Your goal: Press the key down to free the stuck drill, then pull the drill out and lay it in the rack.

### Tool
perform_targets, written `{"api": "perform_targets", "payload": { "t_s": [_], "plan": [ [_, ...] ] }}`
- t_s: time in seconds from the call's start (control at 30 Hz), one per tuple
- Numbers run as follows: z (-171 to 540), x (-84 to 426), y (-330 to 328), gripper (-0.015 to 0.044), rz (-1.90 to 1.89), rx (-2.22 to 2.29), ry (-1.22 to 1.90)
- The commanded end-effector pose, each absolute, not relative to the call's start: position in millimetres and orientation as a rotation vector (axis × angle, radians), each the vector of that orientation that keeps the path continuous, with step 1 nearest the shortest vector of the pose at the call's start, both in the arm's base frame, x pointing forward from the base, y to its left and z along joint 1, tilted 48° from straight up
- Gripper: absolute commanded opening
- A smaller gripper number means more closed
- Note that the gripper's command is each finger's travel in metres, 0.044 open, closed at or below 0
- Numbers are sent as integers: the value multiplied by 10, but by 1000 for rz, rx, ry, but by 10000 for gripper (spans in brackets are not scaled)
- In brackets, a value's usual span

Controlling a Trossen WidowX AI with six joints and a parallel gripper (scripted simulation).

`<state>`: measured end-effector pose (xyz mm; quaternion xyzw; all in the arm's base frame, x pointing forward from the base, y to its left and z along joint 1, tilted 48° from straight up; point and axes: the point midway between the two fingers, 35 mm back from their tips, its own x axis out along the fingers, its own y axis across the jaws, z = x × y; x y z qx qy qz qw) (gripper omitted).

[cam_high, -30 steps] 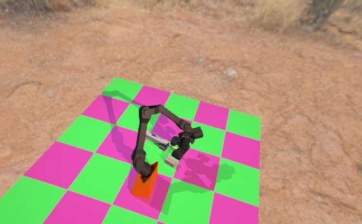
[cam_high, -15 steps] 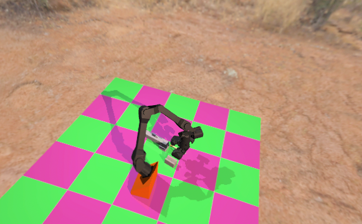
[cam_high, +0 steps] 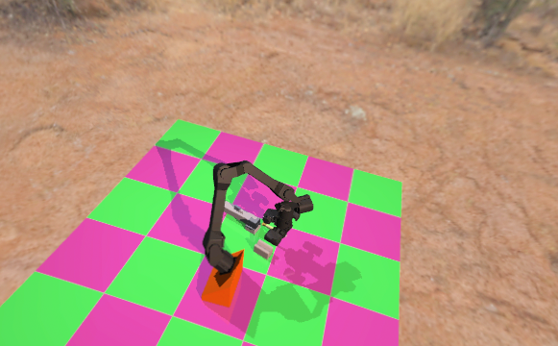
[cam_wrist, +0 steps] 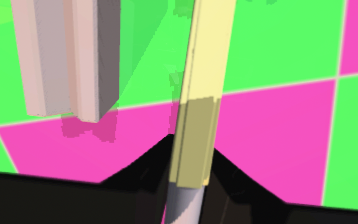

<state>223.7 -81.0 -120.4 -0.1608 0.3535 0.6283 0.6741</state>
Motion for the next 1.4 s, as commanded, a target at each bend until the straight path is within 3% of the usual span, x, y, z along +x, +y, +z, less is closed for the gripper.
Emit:
{"api": "perform_targets", "payload": {
  "t_s": [0.0,1.37],
  "plan": [
    [-1185,2249,-835,0,1415,-372,795],
    [-1103,2284,-924,0,1415,-372,796]
  ]
}}
